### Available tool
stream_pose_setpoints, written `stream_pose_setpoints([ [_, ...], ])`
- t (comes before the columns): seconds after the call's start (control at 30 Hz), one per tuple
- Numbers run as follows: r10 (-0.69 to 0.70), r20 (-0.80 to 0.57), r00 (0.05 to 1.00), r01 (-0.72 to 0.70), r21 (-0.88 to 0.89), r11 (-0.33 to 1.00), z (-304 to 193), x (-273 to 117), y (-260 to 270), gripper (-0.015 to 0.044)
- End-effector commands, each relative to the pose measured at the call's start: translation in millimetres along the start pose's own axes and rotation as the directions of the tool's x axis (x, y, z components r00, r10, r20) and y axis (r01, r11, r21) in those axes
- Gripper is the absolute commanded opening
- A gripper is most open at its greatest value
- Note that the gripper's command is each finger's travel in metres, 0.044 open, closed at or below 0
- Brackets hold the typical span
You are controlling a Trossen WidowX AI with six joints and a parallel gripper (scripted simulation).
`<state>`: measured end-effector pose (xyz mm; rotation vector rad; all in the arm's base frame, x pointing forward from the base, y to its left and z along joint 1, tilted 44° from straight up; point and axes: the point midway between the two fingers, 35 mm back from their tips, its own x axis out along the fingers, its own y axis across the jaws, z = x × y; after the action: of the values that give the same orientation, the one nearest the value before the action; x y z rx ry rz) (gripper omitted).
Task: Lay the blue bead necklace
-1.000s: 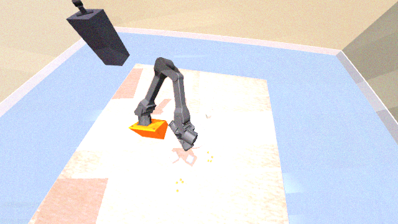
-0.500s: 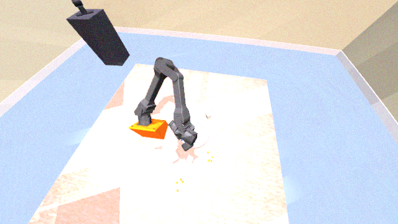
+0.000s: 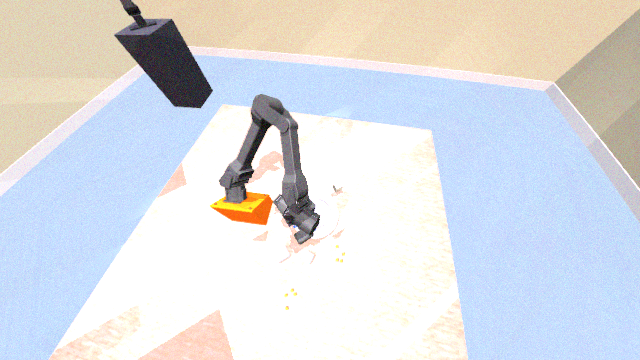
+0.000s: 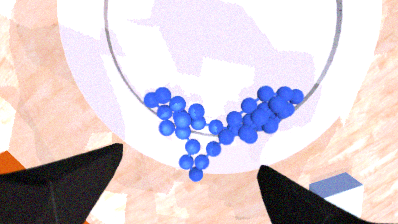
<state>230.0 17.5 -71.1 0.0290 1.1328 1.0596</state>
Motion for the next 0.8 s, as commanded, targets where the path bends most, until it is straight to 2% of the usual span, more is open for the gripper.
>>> stream_pose_setpoints([
  [0.0, -0.002, -0.002, 1.0, 0.002, 0.01, 1.0, 1, -1, -2, 0.0414],
  [0.13, -0.003, -0.001, 1.0, 0.004, 0.278, 0.96, 18, -15, -18, 0.0309],
  [0.27, -0.005, -0.001, 1.0, 0.004, 0.574, 0.819, 39, -33, -35, 0.0204],
  [0.37, -0.005, -0.001, 1.0, 0.004, 0.669, 0.743, 46, -40, -41, 0.02],
  [0.77, -0.005, -0.001, 1.0, 0.004, 0.669, 0.743, 46, -39, -41, 0.02],
])
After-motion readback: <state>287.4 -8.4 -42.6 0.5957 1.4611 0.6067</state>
